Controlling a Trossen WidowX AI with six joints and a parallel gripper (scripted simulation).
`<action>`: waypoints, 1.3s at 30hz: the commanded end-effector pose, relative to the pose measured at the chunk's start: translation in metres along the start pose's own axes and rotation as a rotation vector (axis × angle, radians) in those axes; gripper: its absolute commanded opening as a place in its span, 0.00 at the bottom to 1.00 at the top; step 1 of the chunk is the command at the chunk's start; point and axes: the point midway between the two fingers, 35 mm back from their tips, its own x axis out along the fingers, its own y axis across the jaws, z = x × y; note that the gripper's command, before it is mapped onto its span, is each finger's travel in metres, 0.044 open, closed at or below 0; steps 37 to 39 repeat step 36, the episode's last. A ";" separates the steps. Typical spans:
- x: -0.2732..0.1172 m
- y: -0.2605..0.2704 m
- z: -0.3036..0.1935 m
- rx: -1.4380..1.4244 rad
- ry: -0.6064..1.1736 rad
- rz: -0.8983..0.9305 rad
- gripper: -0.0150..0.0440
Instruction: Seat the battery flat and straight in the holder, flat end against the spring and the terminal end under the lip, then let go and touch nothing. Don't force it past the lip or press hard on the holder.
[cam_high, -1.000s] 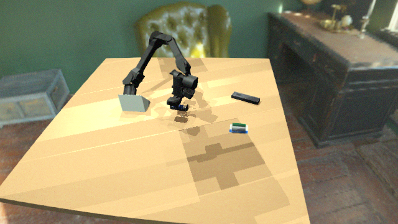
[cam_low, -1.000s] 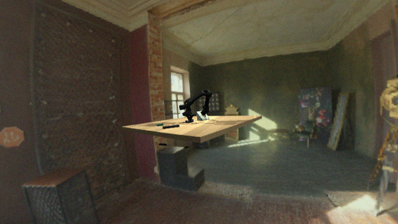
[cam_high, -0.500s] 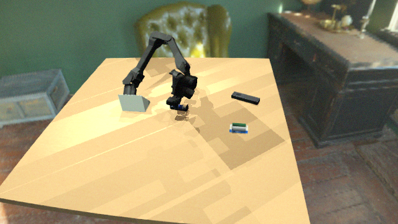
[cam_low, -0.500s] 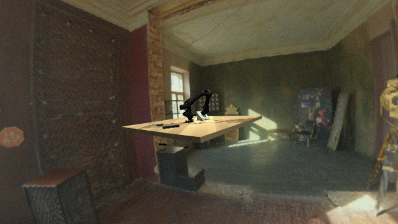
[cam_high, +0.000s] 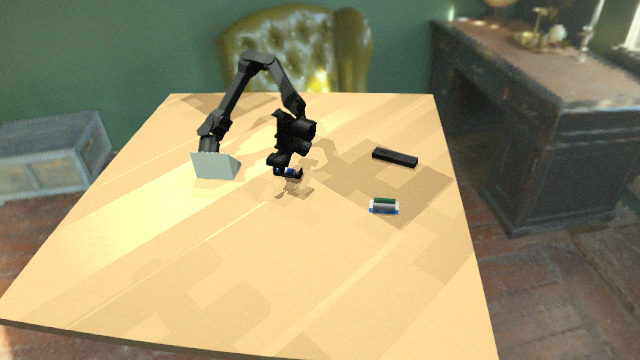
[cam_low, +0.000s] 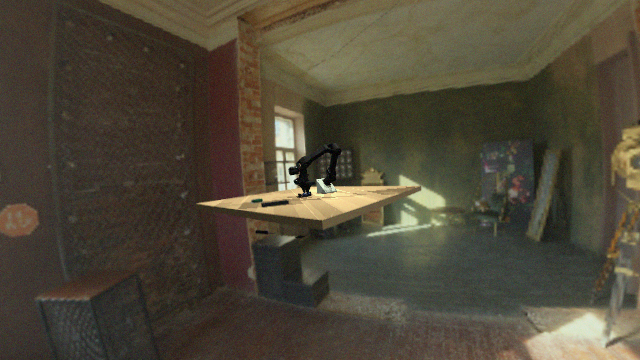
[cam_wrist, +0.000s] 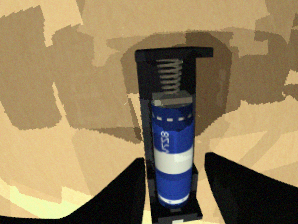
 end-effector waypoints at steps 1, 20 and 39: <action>-0.004 0.000 0.001 -0.007 -0.006 -0.004 0.54; -0.077 -0.006 -0.007 -0.006 -0.006 -0.006 1.00; -0.077 -0.006 -0.007 -0.006 -0.006 -0.006 1.00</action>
